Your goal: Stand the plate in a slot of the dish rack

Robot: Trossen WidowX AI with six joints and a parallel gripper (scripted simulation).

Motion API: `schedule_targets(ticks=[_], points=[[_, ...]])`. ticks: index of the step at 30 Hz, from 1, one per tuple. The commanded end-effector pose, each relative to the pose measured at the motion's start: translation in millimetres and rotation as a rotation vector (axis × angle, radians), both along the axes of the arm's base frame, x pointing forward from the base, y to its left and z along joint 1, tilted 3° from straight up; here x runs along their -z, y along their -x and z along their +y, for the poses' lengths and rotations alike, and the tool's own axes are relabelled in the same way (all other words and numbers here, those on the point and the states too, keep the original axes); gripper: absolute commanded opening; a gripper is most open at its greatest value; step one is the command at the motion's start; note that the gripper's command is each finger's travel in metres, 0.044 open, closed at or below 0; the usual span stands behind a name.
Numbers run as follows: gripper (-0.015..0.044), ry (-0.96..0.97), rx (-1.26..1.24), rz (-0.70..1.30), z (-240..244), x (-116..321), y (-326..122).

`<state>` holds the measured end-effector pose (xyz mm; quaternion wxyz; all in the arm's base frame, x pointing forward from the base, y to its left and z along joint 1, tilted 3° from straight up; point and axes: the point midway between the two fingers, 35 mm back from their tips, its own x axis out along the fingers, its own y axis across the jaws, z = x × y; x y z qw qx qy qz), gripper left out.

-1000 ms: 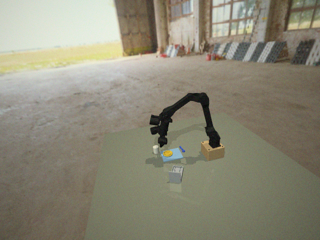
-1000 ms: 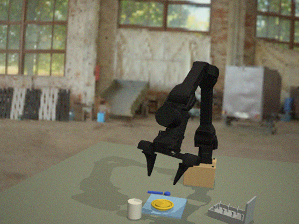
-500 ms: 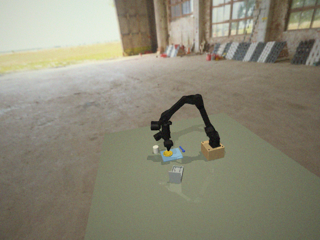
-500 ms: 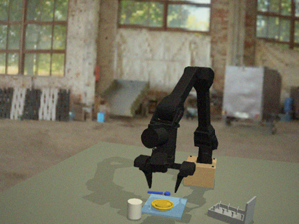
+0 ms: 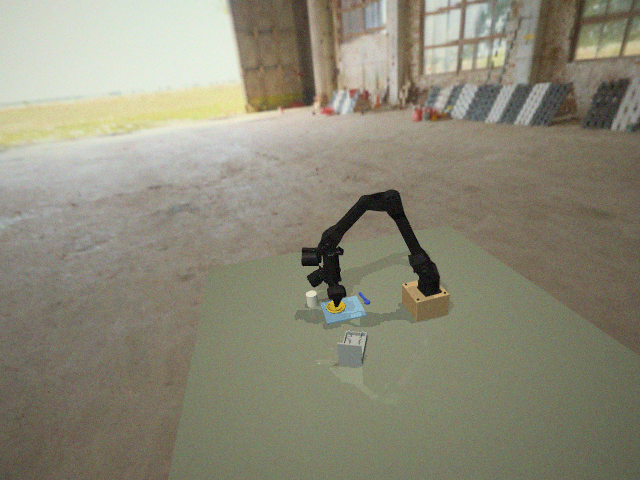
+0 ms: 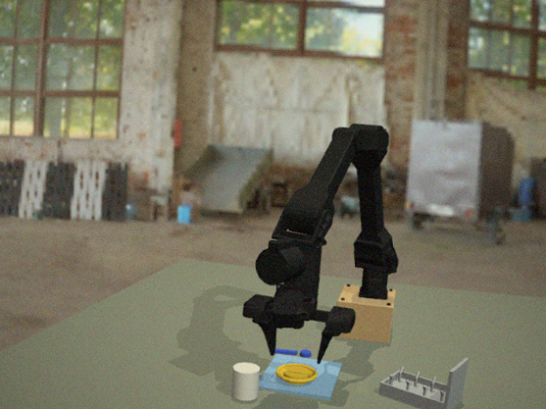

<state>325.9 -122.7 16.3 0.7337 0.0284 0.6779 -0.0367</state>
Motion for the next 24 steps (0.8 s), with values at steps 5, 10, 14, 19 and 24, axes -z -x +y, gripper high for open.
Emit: schedule_targets(ticks=[5,10,14,19,24], points=[[0.04,-0.007,-0.004,0.005,2,15,0],[0.04,-0.007,-0.005,0.005,2,23,0],[0.04,-0.007,-0.006,0.005,3,29,-1],[0.04,-0.006,-0.006,0.004,3,37,-1],[0.04,-0.006,-0.006,0.004,3,38,-1]])
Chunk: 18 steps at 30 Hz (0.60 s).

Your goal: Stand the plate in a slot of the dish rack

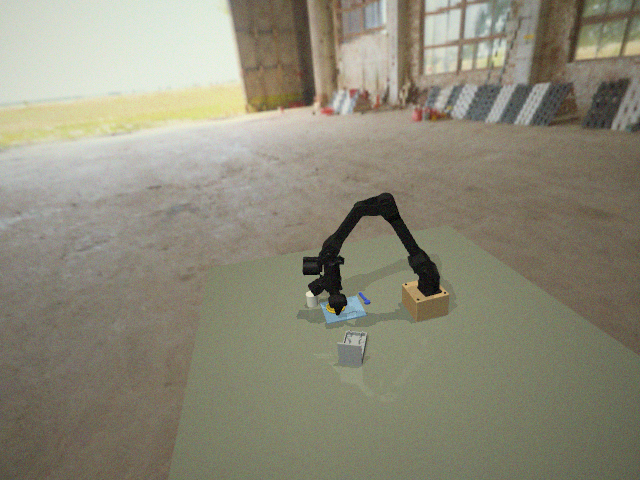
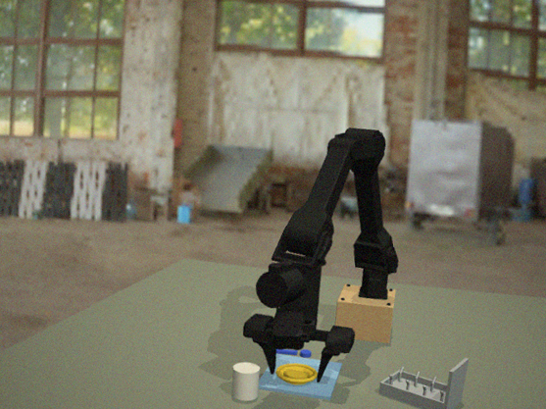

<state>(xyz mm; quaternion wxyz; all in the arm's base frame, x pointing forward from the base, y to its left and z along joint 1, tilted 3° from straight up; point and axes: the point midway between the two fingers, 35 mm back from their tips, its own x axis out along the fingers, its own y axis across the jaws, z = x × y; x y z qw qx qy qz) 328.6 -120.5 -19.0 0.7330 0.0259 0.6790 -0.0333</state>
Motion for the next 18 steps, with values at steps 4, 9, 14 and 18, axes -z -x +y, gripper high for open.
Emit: schedule_targets(ticks=[4,9,14,18], points=[[0.04,-0.005,0.002,0.002,1.3,2.3,1.2],[0.0373,-0.005,0.002,0.002,1.3,2.3,1.2],[0.034,-0.005,0.002,0.002,1.3,2.3,1.2],[0.0255,-0.005,0.002,0.002,1.1,0.5,0.8]])
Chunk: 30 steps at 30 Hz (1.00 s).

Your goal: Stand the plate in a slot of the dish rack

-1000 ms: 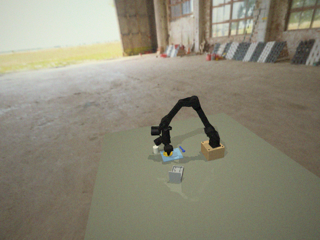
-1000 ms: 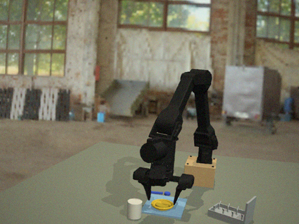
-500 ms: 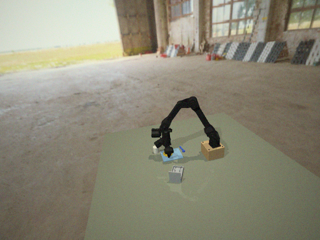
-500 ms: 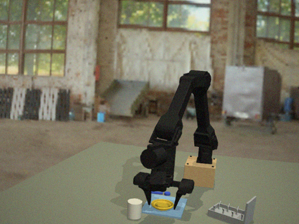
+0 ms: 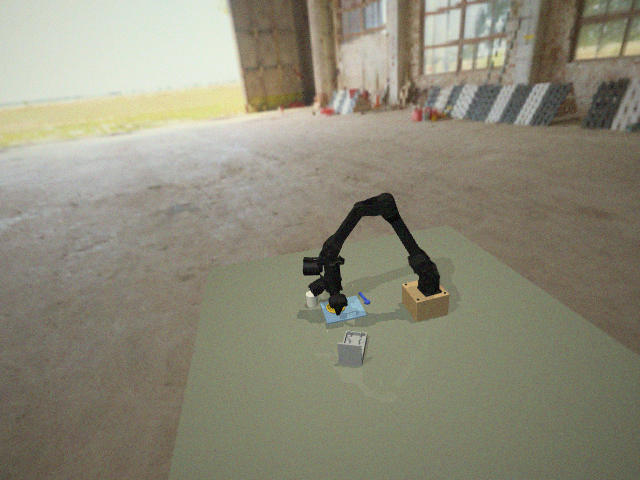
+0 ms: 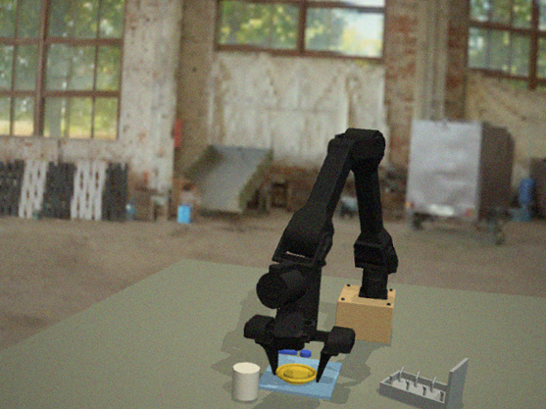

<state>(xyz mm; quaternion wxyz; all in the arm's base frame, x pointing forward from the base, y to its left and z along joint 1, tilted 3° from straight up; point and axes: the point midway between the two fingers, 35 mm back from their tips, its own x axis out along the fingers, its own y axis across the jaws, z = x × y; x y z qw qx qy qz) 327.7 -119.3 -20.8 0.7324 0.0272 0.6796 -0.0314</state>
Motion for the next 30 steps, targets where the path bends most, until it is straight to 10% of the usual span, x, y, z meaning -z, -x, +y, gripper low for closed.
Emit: schedule_targets(ticks=[1,10,30], points=[[0.0228,-0.001,0.003,0.0,0,-4,-1],[0.0,-0.001,0.007,-0.002,-4,-52,-6],[0.0,0.0,0.004,-0.001,-3,-161,2]])
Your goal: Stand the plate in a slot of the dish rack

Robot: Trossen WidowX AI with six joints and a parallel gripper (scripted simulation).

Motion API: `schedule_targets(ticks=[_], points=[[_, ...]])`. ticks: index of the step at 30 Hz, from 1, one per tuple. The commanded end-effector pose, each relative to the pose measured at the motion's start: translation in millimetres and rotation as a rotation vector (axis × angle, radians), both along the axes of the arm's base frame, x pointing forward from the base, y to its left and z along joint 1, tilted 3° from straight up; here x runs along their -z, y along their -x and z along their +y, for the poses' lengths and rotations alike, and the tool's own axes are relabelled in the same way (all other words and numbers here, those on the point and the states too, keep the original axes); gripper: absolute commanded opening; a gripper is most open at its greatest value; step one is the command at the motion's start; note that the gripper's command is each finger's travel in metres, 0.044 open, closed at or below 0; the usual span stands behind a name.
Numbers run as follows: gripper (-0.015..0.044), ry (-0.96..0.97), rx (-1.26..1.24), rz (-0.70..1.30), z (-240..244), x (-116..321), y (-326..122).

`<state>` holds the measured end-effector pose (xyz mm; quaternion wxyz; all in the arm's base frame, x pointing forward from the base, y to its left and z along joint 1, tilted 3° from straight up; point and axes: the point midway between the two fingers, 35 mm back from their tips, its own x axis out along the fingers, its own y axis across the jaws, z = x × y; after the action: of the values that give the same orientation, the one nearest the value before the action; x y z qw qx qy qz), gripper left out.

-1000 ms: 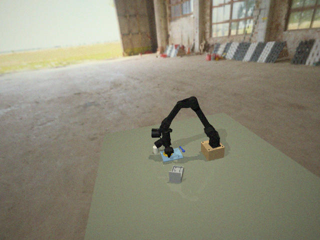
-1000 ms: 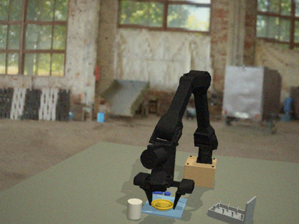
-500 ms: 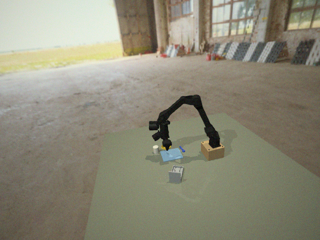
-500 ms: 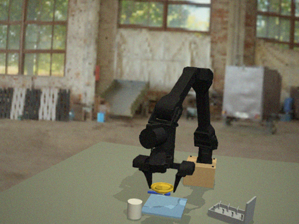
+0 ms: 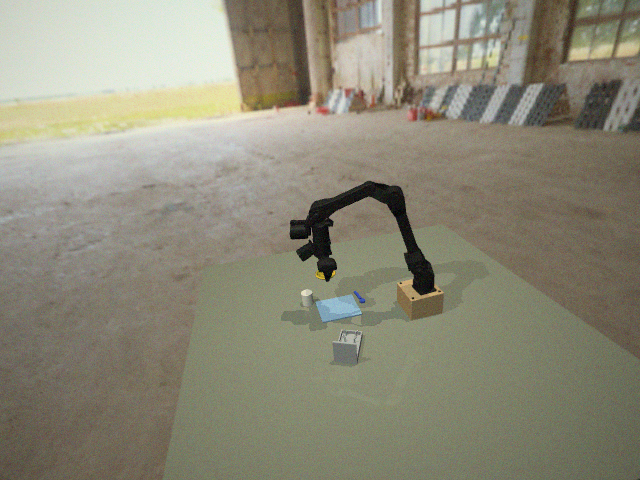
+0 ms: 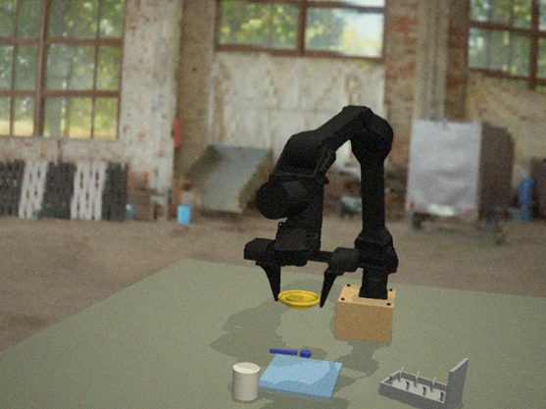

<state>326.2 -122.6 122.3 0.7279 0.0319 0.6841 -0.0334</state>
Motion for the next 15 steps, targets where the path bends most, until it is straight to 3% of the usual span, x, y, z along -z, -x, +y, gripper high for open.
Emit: schedule_targets(ticks=[1,8,15], points=[[0.0,0.005,-0.006,-0.014,0,-23,1],[0.0,0.002,0.016,-0.013,10,-30,3],[0.0,-0.021,0.247,-0.011,98,-29,32]])
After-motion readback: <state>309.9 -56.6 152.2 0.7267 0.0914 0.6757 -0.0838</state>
